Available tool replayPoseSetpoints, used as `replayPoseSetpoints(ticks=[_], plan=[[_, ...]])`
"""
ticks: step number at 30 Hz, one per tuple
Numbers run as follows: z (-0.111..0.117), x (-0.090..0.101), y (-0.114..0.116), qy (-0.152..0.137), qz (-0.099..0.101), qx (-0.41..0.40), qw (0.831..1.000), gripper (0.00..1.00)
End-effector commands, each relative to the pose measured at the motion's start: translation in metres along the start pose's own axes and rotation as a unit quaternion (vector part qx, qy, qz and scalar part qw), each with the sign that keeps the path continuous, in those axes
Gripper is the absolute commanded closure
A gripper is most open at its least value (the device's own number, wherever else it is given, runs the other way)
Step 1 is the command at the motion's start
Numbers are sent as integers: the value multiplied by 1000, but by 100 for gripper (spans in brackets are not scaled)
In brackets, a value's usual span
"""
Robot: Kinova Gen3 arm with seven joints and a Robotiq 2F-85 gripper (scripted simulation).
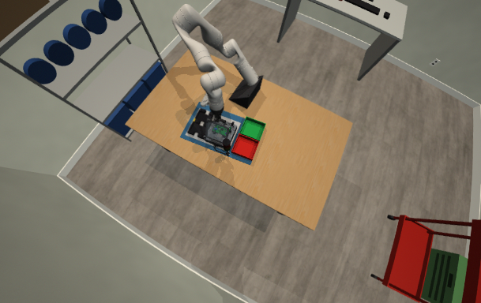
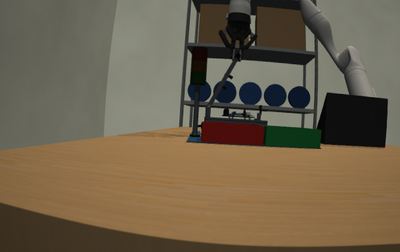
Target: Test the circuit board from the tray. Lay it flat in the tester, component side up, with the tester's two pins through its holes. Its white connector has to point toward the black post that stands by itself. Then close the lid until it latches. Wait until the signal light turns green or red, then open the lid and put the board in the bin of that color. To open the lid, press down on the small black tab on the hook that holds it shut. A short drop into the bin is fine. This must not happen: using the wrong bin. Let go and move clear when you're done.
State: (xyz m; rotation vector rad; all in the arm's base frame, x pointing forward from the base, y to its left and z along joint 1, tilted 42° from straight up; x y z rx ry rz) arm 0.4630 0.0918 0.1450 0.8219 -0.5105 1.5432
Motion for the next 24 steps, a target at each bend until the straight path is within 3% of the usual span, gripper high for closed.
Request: replayPoseSetpoints(ticks=[1, 10, 24], plan=[[-2, -14, 19, 2, -18, 5, 1000, 100], [-5, -29, 39, 2, -18, 5, 1000, 100], [-8, -69, 75, 2, -18, 5, 1000, 100]])
Point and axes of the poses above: the point where the finger pads meet when closed, its own x axis back along the fingers, its own y axis across the jaws, z = x × y, the point moved 4 cm from there along x, back along the fingers, and after that the axes turned 7 degrees about x, right-handed, at the moved point
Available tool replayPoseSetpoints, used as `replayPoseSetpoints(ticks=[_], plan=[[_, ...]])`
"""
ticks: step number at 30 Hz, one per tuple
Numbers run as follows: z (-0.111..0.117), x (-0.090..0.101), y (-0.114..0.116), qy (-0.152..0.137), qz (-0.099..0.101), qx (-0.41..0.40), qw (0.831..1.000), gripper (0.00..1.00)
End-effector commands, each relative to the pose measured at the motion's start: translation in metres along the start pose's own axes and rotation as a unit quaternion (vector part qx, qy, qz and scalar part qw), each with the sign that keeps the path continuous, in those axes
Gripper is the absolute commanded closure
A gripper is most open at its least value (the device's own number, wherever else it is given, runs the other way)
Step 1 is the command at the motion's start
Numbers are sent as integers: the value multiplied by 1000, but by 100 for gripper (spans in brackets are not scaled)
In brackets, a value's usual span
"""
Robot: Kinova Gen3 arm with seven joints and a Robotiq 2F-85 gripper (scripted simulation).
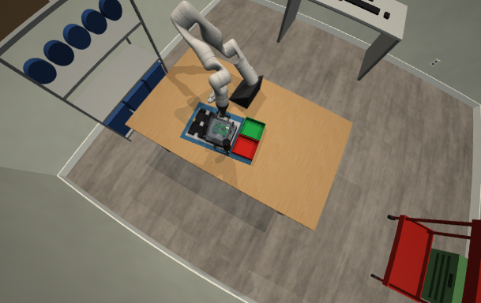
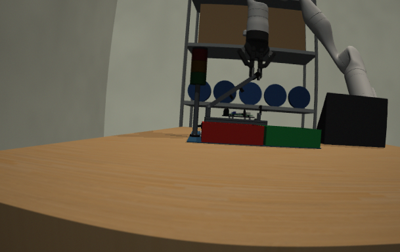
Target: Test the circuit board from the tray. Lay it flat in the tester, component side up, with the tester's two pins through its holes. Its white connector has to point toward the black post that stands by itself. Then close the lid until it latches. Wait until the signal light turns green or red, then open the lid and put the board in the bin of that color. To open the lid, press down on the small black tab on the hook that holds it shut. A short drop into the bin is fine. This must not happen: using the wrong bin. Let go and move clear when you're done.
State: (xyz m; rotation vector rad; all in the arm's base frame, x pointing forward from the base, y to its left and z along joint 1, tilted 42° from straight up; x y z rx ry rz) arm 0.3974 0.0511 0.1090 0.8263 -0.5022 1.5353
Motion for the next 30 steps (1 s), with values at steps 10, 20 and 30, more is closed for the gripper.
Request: replayPoseSetpoints(ticks=[10, 20, 30], plan=[[-3, -39, 22, 2, -13, 3, 1000, 100], [-3, -60, 31, 2, -13, 3, 1000, 100], [-4, -82, 36, 2, -13, 3, 1000, 100]])
Point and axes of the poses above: the point where the finger pads meet when closed, its own x axis back along the fingers, its own y axis across the jaws, z = x × y, the point moved 4 cm from there along x, back along the fingers, and after that the axes turned 7 degrees about x, right-handed, at the moved point
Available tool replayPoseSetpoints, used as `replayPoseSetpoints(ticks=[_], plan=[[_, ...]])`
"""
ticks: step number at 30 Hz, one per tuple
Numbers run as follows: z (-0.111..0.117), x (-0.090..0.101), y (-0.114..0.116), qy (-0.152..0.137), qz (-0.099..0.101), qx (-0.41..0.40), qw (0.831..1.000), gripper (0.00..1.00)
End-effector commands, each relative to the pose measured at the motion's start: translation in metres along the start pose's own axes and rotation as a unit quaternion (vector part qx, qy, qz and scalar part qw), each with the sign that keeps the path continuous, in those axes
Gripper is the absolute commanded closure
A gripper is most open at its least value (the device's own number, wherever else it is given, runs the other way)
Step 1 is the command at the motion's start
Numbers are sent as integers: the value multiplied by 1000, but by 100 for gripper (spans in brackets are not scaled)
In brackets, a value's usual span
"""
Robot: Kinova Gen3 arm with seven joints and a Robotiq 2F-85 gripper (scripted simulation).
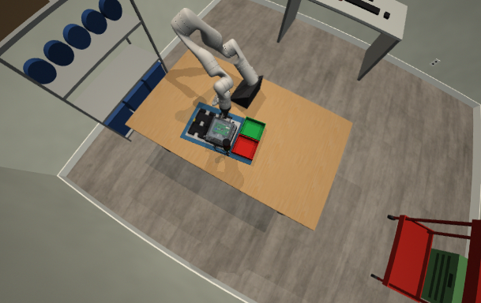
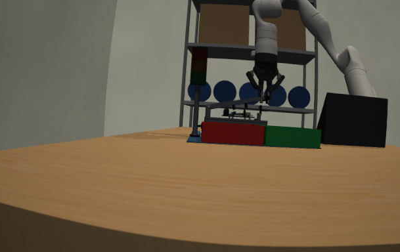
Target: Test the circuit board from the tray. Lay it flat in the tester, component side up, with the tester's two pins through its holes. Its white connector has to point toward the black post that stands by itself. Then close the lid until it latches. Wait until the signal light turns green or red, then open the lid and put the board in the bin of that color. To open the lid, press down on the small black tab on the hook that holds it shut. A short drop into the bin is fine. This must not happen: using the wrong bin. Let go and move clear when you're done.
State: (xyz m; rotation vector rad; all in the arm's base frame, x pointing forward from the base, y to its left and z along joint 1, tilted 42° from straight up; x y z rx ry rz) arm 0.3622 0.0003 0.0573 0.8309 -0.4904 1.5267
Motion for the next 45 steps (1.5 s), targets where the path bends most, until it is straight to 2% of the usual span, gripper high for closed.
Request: replayPoseSetpoints(ticks=[1, 21, 45], plan=[[0, -11, 2, 1, -7, 0, 1000, 100], [-1, -33, 4, 1, -7, 0, 1000, 100], [-1, -37, 5, 1, -7, 0, 1000, 100]])
Point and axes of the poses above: the point where the finger pads meet when closed, its own x axis back along the fingers, its own y axis across the jaws, z = x × y, the point moved 4 cm from there along x, back along the fingers, and after that the axes turned 7 degrees about x, right-handed, at the moved point
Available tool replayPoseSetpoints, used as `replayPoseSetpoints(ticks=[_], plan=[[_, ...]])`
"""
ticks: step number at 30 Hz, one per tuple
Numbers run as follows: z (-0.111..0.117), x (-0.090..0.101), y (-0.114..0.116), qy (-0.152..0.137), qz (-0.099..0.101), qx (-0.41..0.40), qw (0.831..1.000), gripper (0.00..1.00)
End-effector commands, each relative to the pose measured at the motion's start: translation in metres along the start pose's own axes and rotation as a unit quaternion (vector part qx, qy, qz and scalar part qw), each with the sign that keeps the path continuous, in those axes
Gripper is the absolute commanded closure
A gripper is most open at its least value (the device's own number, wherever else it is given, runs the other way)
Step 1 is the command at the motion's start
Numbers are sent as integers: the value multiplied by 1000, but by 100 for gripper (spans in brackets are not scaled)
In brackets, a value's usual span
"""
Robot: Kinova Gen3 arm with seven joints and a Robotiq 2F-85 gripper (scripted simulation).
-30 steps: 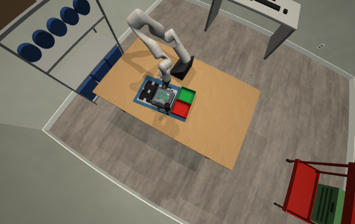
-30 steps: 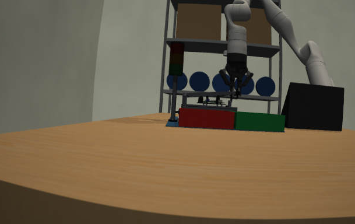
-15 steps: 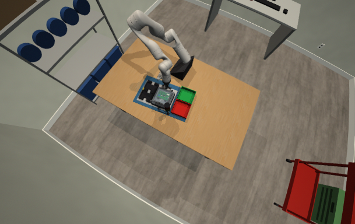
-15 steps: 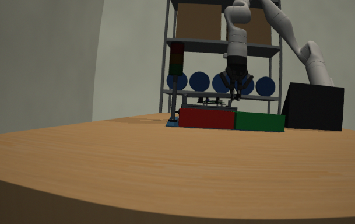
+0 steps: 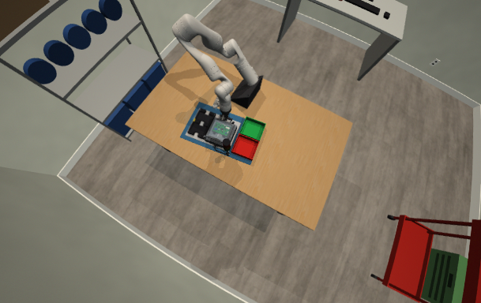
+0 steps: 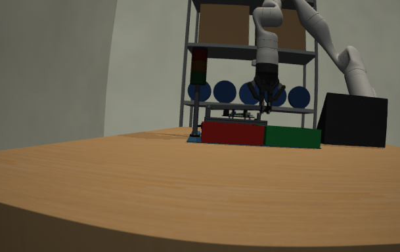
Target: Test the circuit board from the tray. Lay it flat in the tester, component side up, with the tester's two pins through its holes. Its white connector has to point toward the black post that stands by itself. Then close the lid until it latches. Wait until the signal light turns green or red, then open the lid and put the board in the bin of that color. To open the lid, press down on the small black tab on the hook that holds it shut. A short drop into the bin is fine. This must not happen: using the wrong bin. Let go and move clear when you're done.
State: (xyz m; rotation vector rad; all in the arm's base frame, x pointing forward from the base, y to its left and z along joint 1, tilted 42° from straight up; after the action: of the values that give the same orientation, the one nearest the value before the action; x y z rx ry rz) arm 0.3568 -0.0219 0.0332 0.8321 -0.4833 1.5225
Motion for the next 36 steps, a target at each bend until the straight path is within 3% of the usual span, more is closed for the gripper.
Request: replayPoseSetpoints(ticks=[1, 36], plan=[[0, -4, 0, 0, -3, -1, 1000, 100], [0, -10, 0, 0, -3, -1, 1000, 100]])
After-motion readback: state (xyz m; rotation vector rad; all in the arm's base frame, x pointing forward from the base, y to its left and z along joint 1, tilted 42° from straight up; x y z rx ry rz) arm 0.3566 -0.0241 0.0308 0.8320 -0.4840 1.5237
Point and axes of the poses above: the point where the finger pads meet when closed, its own x axis back along the fingers, its own y axis across the jaws, z = x × y, the point moved 4 cm from there along x, back along the fingers, and after that the axes turned 7 degrees about x, right-handed, at the moved point
